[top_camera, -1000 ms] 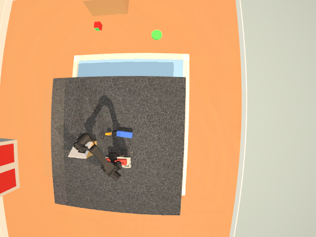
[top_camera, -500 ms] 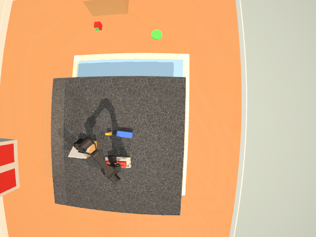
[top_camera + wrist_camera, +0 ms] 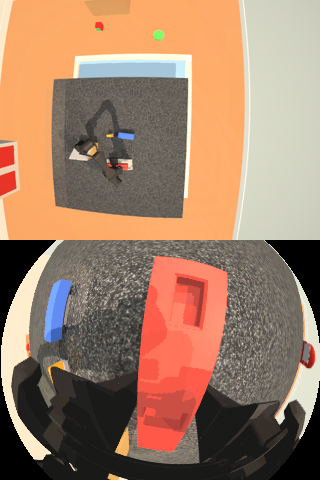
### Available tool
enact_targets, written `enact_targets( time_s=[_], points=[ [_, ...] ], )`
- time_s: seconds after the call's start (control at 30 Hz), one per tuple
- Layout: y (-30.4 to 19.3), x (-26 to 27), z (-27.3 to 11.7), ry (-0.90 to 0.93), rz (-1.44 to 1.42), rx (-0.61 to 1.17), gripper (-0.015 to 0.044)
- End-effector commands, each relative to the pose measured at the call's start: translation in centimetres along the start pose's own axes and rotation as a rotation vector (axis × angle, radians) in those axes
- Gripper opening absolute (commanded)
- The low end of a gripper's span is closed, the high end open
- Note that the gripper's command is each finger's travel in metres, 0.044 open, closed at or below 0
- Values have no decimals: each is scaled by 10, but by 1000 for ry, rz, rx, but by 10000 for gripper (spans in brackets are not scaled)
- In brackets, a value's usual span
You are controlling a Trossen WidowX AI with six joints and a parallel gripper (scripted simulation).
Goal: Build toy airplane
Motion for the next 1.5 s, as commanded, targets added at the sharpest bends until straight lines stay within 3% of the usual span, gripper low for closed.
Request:
enact_targets(
  time_s=[0.0, 1.0, 1.17, 1.33, 1.47],
  points=[
    [0, -1, 0, -4, -4, 0, 195],
    [0, -1, 40, -2, -5, 0, 195],
    [0, -1, 38, -5, -10, 4, 162],
    [0, -1, 38, -5, -10, 4, 31],
    [0, -1, 38, -5, -10, 4, 136]
  ],
)
Point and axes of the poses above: the point midway between the two fingers, 35 mm back from their tips, its own z axis out along the fingers, its own x axis across the jaws, y = z × x, the point moved 4 cm from there along -z, back along the fingers, and after that the axes turned 11 degrees about z, right-handed, at the moved point
